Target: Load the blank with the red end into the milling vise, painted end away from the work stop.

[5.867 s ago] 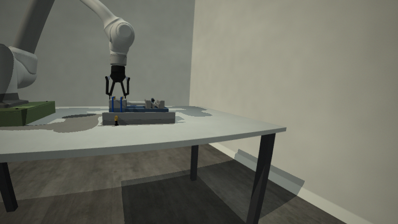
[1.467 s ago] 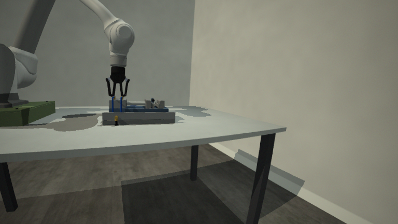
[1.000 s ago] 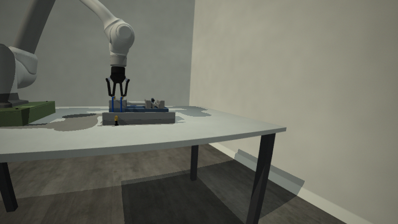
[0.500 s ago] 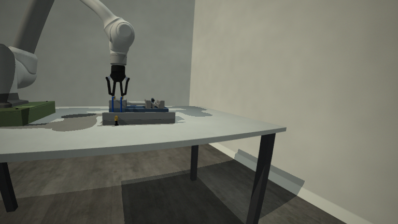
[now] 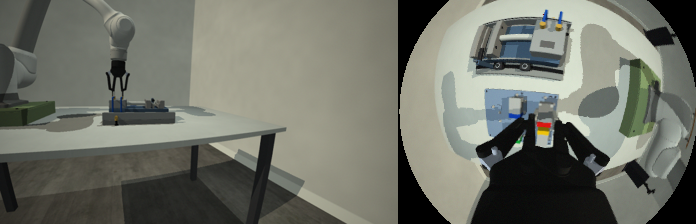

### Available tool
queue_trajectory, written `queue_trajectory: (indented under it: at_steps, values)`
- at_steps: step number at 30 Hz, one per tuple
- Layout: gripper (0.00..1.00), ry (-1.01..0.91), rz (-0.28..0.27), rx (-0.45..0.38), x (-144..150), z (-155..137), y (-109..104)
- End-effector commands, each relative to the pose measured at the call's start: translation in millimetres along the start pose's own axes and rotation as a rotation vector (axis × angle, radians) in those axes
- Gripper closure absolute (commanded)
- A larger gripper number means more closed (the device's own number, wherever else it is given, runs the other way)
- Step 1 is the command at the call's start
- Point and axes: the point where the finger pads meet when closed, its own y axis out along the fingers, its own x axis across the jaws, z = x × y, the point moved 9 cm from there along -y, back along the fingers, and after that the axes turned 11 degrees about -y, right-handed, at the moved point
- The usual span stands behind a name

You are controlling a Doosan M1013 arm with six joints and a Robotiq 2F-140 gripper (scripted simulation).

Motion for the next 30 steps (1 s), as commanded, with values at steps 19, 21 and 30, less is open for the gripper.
queue_trajectory:
  at_steps: [19, 21, 30]
  values:
    - [1.00, 0.000, 0.000, 0.000, 0, 0, -36]
    - [1.00, 0.000, 0.000, 0.000, 0, 0, -40]
    - [1.00, 0.000, 0.000, 0.000, 0, 0, -56]
